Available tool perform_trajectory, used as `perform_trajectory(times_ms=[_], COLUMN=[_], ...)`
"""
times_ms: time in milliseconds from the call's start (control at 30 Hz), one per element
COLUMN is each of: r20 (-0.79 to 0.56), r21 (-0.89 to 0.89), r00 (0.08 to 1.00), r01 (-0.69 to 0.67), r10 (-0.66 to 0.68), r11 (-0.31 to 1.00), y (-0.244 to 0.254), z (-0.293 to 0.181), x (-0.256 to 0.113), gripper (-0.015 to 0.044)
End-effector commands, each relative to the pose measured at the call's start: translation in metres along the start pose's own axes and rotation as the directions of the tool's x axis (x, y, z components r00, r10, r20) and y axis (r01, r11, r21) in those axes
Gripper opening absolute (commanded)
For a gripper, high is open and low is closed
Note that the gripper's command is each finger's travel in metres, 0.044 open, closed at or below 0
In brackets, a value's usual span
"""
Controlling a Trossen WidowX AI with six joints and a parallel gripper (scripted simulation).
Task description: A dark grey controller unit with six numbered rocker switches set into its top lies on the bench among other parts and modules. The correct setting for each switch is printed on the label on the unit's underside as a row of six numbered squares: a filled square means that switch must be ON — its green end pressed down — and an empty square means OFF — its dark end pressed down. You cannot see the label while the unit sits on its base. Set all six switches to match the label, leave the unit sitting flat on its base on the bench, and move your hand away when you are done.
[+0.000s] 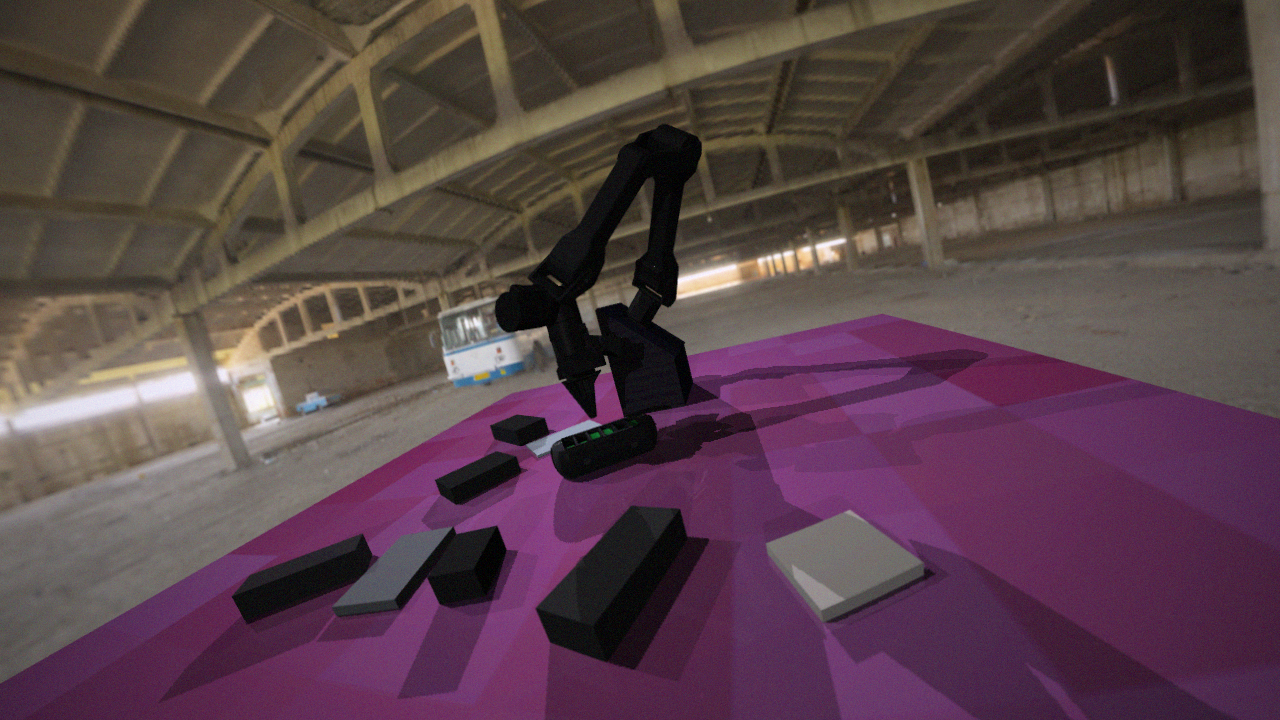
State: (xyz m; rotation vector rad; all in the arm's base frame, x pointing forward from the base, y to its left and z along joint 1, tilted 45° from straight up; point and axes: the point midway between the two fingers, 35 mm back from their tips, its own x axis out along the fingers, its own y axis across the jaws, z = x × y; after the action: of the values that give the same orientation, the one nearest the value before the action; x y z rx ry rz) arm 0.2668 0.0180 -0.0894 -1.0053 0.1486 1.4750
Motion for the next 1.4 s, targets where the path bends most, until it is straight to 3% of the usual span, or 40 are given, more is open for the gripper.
perform_trajectory(times_ms=[0,400,567,733,1067,1367], r20=[-0.007,-0.007,-0.009,-0.009,-0.009,-0.009], r21=[-0.016,-0.015,-0.015,-0.016,-0.016,-0.016], r00=[0.993,0.989,0.989,0.989,0.989,0.989], r01=[-0.119,-0.147,-0.148,-0.148,-0.148,-0.148], r10=[0.119,0.147,0.148,0.148,0.148,0.148], r11=[0.993,0.989,0.989,0.989,0.989,0.989], y=[-0.012,-0.015,-0.022,-0.023,-0.023,-0.023], z=[0.0,0.001,0.001,0.001,0.001,0.001], x=[0.001,0.001,-0.047,-0.049,-0.049,-0.049], gripper=[0.0,0.0,0.0131,0.0262,0.0,0.0])
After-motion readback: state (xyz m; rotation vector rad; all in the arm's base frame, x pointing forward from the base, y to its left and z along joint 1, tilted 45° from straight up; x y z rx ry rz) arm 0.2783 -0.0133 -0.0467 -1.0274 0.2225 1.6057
